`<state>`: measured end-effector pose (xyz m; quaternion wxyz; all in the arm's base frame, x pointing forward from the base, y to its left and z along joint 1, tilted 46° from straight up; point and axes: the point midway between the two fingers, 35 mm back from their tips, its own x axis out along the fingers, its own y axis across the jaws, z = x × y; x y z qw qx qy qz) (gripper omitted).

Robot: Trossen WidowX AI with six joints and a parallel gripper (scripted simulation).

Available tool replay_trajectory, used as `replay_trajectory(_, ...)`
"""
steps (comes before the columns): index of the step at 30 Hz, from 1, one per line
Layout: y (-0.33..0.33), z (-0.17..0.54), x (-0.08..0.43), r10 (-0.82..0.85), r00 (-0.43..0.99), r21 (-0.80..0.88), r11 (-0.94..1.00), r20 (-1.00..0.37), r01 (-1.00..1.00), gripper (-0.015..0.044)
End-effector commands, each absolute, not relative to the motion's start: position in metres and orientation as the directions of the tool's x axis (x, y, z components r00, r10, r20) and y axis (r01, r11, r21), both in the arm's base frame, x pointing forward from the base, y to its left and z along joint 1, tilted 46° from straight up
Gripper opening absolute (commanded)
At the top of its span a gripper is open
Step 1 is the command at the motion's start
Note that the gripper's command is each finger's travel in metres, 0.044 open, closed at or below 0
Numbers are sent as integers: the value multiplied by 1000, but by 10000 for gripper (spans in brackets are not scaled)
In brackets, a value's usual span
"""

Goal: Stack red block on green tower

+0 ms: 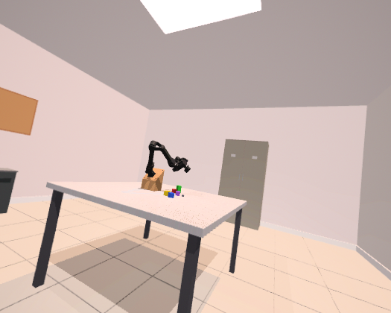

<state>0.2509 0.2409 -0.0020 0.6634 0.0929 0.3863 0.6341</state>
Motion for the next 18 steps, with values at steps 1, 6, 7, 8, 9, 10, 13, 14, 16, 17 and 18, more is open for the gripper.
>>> replay_trajectory(1, 241, -3, 251, 910, -101, 614, 186, -402, -767, 426)
replay_trajectory(6, 237, -40, 249, 801, -88, 597, 363, -593, -715, 440)
replay_trajectory(7, 235, -48, 248, 768, -89, 585, 402, -635, -705, 440)
replay_trajectory(8, 233, -55, 246, 732, -91, 569, 439, -675, -695, 440)
replay_trajectory(9, 230, -63, 244, 693, -94, 551, 474, -715, -687, 440)
replay_trajectory(10, 227, -70, 243, 652, -98, 529, 508, -752, -679, 440)
replay_trajectory(13, 215, -89, 236, 516, -115, 450, 592, -849, -668, 440)
replay_trajectory(14, 210, -94, 233, 466, -121, 420, 616, -876, -667, 440)
replay_trajectory(16, 199, -104, 229, 361, -133, 352, 654, -923, -669, 440)
replay_trajectory(17, 194, -108, 226, 306, -138, 316, 669, -942, -673, 440)
replay_trajectory(18, 188, -111, 224, 250, -143, 279, 680, -958, -678, 440)
